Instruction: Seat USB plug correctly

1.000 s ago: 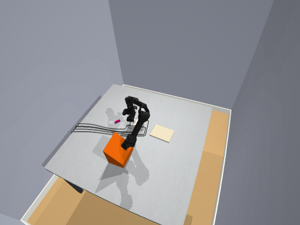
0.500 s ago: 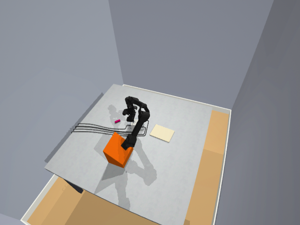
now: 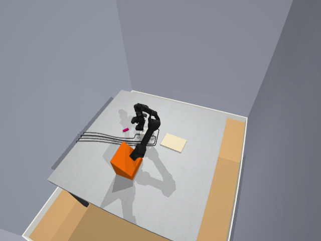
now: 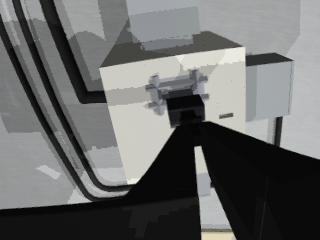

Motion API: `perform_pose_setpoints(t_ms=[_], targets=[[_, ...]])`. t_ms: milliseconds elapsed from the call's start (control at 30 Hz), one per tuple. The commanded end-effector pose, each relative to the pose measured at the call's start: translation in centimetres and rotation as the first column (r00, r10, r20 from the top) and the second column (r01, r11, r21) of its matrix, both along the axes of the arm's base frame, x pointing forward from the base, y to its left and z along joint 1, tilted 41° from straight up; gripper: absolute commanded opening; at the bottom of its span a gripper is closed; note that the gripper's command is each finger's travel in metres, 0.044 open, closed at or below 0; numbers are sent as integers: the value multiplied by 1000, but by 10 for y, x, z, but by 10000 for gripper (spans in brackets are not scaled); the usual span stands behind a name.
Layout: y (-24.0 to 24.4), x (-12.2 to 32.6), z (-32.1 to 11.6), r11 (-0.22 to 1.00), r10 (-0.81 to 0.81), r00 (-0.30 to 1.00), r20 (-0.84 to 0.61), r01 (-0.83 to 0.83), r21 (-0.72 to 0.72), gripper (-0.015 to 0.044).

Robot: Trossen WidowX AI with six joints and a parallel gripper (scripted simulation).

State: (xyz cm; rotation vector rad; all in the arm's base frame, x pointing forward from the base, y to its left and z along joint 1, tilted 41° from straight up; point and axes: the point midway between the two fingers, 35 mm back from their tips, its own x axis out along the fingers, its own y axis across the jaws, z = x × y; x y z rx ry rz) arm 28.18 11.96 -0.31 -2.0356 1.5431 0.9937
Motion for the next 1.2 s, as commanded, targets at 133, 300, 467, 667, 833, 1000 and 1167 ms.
perform_pose_setpoints(t_ms=[133,300,467,667,833,1000,1167], targets=[[-2,0,-3,1000,4,1000,-6,-4,-7,0],[-2,0,-3,1000,4,1000,-6,-4,-7,0],[-3,0,-4,1000,4,1000,-6,-4,-7,0],[-3,0,-4,1000,4,1000,-6,-4,-7,0],[-4,0,-5,1000,4,1000,-6,-4,-7,0],[-4,0,-5,1000,4,1000,-6,-4,-7,0],[-4,0,-5,1000,4,1000,-6,-4,-7,0]])
